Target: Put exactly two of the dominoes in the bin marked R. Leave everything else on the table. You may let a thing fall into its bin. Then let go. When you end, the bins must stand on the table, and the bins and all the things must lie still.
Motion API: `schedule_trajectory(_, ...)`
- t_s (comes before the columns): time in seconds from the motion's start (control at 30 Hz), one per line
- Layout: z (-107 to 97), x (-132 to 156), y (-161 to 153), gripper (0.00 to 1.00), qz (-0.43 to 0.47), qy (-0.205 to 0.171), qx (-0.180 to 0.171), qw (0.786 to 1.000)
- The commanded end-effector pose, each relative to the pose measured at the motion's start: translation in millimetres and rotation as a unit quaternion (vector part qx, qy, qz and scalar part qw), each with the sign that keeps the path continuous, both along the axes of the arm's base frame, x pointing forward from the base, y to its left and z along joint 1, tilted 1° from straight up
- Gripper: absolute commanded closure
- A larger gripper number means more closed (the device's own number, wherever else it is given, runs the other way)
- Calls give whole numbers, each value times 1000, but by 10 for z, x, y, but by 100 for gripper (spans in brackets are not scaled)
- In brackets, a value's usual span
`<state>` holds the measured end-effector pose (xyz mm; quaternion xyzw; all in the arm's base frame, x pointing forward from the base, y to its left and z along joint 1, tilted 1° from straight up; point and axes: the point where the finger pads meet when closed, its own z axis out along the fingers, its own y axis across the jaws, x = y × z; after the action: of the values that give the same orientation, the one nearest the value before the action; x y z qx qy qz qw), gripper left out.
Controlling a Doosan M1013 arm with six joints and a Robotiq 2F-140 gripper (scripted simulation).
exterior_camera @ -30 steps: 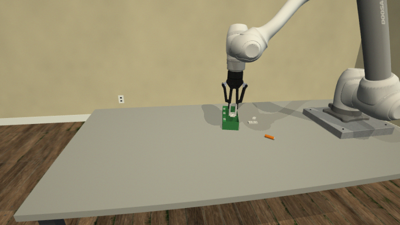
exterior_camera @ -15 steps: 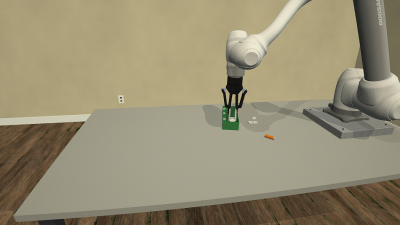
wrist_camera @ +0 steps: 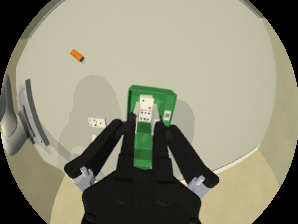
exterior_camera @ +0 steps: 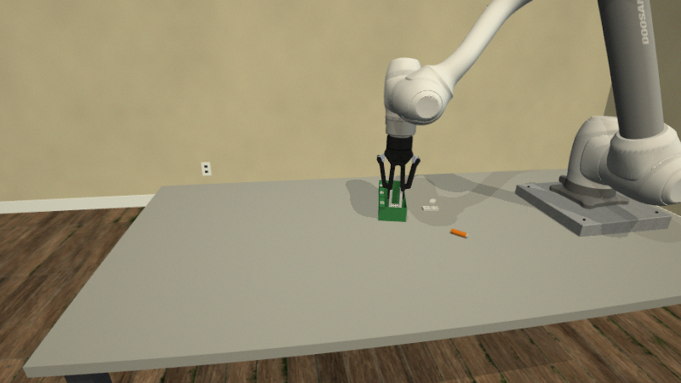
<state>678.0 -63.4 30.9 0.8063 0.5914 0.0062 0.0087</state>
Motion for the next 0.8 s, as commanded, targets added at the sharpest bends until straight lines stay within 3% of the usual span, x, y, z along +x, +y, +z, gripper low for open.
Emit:
schedule_trajectory(0.0,1,0,0,87,0,0,0,1000)
schedule_trajectory(0.13,1,0,0,87,0,0,0,1000)
schedule_trajectory(0.17,1,0,0,81,0,0,0,1000)
schedule_trajectory(0.77,15,0,0,81,0,0,0,1000)
